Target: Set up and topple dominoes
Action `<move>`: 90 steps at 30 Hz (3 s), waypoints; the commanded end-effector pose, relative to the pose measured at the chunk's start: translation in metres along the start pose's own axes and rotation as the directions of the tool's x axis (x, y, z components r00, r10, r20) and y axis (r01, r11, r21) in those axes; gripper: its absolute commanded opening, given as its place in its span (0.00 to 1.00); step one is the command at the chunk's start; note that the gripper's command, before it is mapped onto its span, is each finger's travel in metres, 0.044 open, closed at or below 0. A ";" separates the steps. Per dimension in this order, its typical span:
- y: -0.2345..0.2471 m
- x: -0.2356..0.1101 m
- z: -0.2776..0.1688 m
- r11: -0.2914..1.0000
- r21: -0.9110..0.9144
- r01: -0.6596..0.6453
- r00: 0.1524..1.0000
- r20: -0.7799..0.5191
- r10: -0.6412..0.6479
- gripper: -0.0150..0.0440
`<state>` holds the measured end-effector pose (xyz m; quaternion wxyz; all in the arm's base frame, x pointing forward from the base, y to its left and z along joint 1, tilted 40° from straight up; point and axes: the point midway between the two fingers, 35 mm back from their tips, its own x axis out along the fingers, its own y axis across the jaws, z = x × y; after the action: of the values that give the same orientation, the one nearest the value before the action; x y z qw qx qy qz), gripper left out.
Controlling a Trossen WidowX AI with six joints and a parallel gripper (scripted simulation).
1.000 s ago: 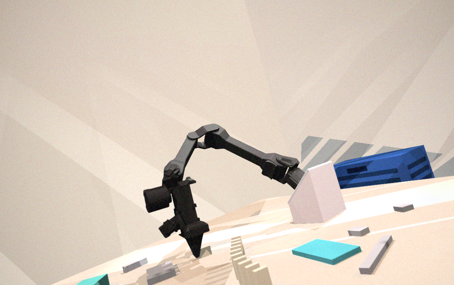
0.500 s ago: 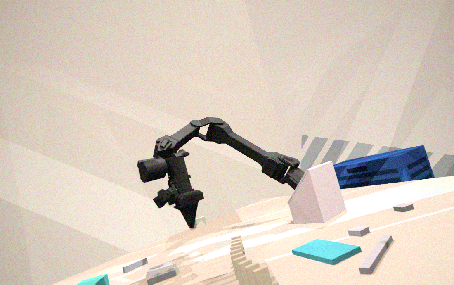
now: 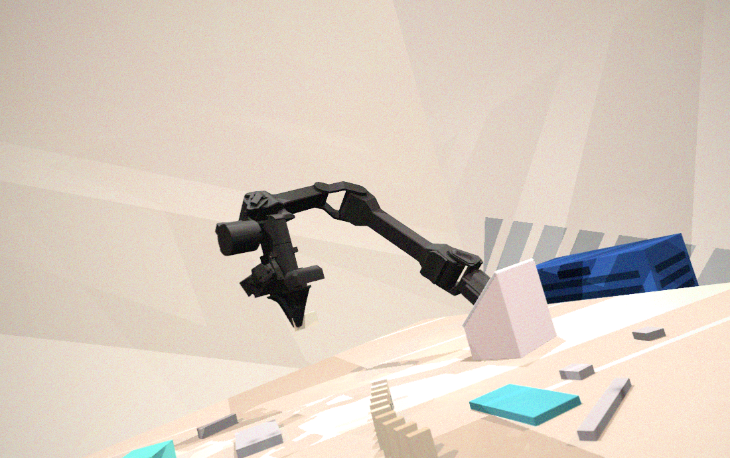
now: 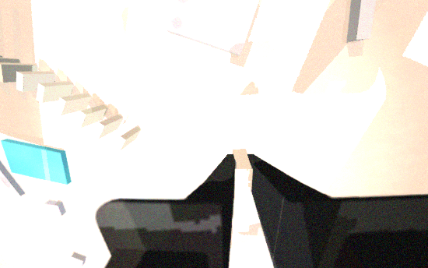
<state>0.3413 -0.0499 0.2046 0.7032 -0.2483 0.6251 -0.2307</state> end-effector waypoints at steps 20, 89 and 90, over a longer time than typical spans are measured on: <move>-0.053 0.016 -0.051 0.935 -0.336 -0.117 0.990 0.034 0.136 0.30; -0.077 0.030 -0.083 0.927 -0.375 0.025 0.017 0.927 0.375 0.30; -0.077 0.030 -0.083 0.927 -0.375 0.025 0.017 0.927 0.375 0.30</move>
<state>0.2626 -0.1345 0.2243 0.9152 -0.3562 0.0183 0.1873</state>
